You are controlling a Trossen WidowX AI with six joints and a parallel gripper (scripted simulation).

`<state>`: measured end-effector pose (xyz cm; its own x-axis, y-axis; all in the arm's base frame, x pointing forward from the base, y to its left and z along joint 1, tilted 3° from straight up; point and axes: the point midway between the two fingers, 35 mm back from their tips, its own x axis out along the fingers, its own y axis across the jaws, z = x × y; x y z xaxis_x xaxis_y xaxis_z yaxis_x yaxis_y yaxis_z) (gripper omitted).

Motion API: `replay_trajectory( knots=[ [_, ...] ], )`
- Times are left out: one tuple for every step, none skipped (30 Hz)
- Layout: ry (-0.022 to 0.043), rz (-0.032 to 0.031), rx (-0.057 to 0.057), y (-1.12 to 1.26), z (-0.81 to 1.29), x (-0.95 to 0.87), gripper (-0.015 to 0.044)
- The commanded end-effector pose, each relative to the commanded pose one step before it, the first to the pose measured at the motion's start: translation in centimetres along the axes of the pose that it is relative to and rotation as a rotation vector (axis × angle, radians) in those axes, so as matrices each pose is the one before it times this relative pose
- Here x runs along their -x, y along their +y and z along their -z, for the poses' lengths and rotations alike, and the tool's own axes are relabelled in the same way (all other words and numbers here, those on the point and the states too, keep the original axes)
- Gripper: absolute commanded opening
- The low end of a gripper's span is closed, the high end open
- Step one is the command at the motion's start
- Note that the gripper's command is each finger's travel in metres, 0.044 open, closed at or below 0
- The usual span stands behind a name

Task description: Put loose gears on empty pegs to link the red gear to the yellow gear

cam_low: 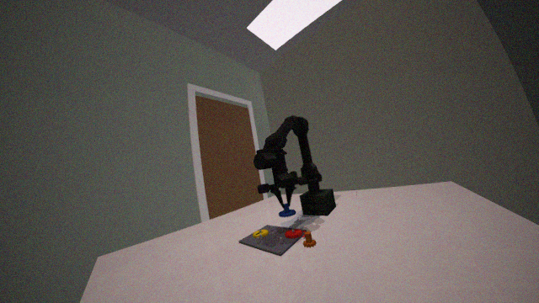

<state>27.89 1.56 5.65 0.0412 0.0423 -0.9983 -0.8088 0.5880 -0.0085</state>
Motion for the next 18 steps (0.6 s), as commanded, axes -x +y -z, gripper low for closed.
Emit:
replay_trajectory(
  knots=[
    [0.00065, -0.00592, 0.0047, -0.386, 0.626, -0.597, 0.0],
    [0.00017, 0.00008, 0.0001, -0.141, 0.161, -0.119, 0.0],
    [0.00016, 0.00008, 0.0001, -0.139, 0.163, -0.119, 0.0],
    [0.00016, 0.00007, 0.0001, -0.137, 0.164, -0.119, 0.0],
    [0.00016, 0.00007, 0.0001, -0.136, 0.166, -0.119, 0.0],
    [0.00016, 0.00007, 0.0001, -0.134, 0.167, -0.119, 0.0],
    [0.00016, 0.00007, 0.0001, -0.132, 0.169, -0.118, 0.0],
    [0.00015, 0.00006, 0.0001, -0.13, 0.17, -0.118, 0.0],
    [0.00015, 0.00006, 0.0001, -0.129, 0.172, -0.118, 0.0],
    [-0.00007, -0.00013, -0.001, -0.117, 0.166, -0.116, 0.0],
    [-0.00002, -0.00008, -0.0007, -0.116, 0.166, -0.114, 0.0],
    [0.00002, -0.00005, -0.0005, -0.114, 0.165, -0.112, 0.0],
    [0.00003, -0.00003, -0.0004, -0.113, 0.166, -0.111, 0.0],
    [0.00012, 0.00005, 0.0, -0.111, 0.163, -0.108, 0.0],
    [0.00016, 0.00007, 0.0002, -0.109, 0.163, -0.107, 0.0],
    [0.00016, 0.00007, 0.0002, -0.108, 0.164, -0.107, 0.0],
    [0.00021, 0.00011, 0.0005, -0.106, 0.163, -0.105, 0.0],
    [0.00025, 0.00015, 0.0007, -0.106, 0.164, -0.104, 0.0]
  ],
)
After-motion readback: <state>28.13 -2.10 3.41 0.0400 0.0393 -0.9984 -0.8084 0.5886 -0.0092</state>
